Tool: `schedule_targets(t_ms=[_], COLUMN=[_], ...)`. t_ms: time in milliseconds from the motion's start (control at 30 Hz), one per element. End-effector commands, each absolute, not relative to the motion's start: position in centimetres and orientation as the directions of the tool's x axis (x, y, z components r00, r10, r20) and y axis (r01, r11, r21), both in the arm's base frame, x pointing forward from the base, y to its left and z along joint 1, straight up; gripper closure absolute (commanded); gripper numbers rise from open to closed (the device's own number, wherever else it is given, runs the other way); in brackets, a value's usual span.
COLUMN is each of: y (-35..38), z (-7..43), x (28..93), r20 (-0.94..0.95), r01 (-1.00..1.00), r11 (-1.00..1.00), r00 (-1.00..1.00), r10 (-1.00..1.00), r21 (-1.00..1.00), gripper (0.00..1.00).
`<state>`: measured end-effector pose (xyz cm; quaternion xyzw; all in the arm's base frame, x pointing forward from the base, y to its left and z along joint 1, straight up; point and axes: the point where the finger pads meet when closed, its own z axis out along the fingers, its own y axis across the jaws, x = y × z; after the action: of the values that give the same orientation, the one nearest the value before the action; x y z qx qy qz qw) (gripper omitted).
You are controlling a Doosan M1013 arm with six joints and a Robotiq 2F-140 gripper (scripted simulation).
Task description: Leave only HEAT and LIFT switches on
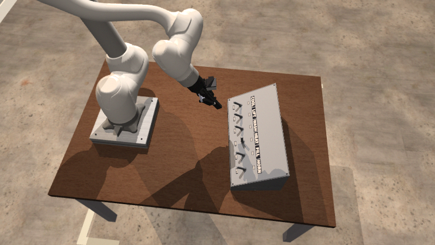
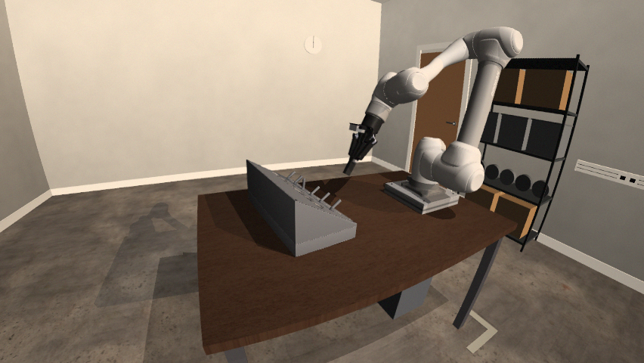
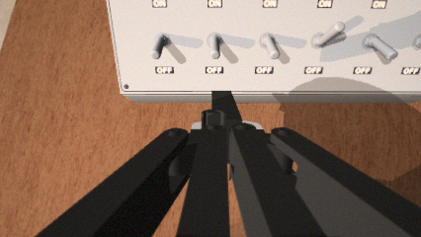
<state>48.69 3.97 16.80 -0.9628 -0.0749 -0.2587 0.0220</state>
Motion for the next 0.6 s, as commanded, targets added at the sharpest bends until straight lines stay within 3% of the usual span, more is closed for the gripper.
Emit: schedule_targets(t_ms=[0,567], y=[4.08,4.16], z=[16.53,15.88], x=[48.60,48.85], r20=[0.502,0.497], r01=[0.159,0.157], r11=[-0.987,-0.988], r00=[0.854,0.857], r10=[0.137,0.136], r21=[0.000,-0.001], gripper=[0.90,0.90])
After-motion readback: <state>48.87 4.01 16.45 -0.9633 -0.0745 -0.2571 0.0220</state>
